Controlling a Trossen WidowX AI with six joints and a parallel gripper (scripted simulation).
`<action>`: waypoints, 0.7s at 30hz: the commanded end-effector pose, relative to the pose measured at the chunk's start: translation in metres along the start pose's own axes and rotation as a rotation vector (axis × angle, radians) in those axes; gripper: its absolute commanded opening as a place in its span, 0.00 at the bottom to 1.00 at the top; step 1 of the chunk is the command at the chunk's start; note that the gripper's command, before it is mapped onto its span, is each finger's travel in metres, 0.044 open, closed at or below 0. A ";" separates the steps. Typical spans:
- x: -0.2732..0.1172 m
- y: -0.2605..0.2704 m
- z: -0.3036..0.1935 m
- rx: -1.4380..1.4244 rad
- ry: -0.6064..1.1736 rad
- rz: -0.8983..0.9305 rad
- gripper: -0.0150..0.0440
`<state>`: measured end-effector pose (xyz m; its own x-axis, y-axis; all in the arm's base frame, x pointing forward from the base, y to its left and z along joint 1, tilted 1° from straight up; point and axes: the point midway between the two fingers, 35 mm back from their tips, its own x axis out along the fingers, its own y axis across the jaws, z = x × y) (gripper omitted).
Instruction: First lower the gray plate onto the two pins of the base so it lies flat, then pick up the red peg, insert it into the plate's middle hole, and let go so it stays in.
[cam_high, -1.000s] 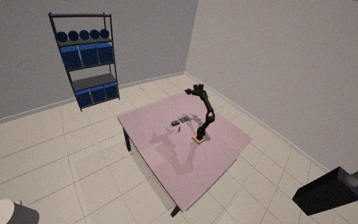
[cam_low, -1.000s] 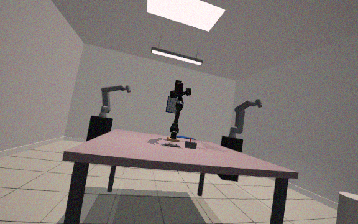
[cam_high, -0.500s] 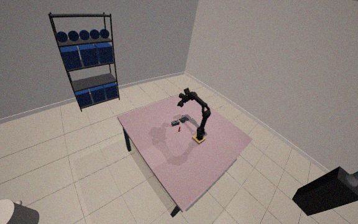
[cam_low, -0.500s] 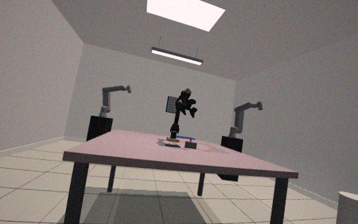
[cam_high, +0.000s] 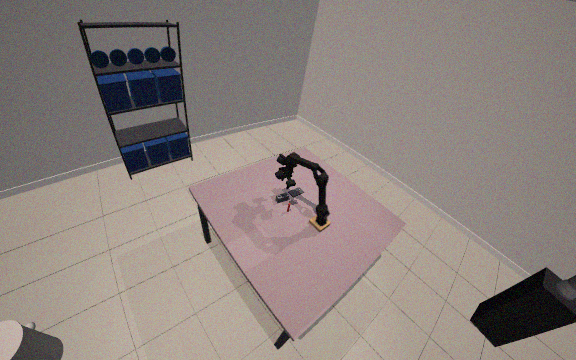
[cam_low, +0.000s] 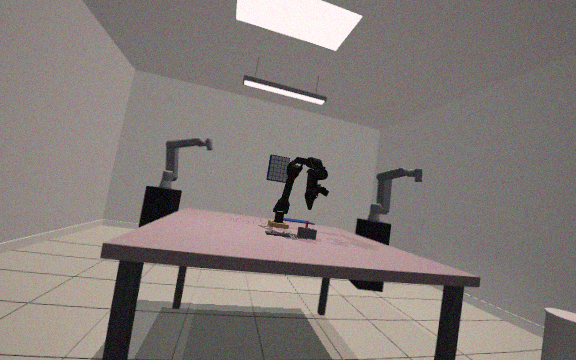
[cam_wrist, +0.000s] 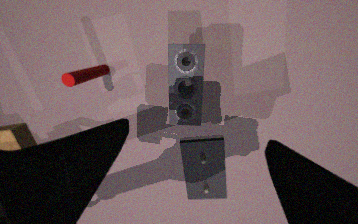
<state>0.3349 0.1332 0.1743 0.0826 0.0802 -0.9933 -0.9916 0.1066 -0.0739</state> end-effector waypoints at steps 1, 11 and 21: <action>0.006 0.008 0.003 -0.098 0.047 0.040 1.00; 0.025 0.008 0.003 -0.098 0.047 0.040 1.00; 0.072 0.013 0.002 -0.098 0.047 0.040 1.00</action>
<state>0.3284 0.1407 0.1072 0.0294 0.0364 -0.9989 -0.9995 0.0078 -0.0292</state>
